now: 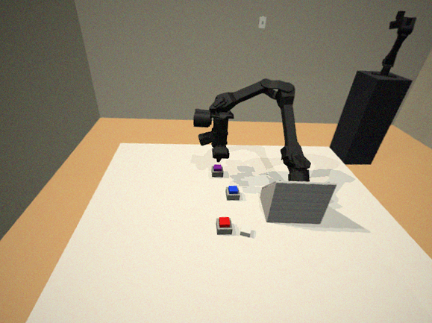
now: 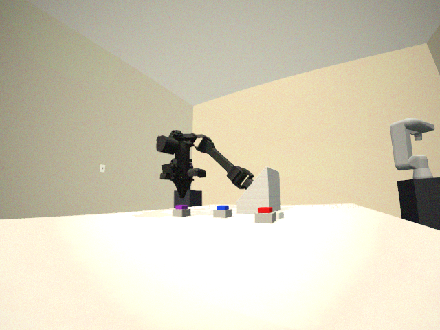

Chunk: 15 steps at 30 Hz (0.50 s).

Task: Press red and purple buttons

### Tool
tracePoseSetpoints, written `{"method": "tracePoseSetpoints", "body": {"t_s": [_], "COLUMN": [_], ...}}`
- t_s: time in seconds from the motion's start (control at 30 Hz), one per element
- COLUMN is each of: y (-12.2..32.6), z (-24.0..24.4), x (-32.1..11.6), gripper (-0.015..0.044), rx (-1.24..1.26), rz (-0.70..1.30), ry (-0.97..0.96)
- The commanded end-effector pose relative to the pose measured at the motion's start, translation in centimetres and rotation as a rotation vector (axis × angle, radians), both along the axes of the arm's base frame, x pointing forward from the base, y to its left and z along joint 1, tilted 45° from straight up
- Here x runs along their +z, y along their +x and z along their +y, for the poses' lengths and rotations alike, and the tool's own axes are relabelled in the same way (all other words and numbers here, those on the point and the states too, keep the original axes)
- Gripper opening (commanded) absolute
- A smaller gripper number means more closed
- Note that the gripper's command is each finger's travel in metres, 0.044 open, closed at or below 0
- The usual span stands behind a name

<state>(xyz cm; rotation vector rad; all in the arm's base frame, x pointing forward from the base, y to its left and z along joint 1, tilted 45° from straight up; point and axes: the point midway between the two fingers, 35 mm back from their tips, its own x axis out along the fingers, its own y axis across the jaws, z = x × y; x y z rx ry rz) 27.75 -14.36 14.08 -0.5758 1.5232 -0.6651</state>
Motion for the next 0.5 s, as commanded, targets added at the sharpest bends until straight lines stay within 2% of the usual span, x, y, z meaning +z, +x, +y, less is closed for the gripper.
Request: {"method": "tracePoseSetpoints", "body": {"t_s": [0.0,0.47], "y": [-0.1,-0.2], "z": [-0.4,-2.0], "x": [-0.4,-2.0], "gripper": [0.002,0.002], "rx": [0.007,0.007], "rz": [0.002,0.002], "ry": [-0.004,-0.005]}}
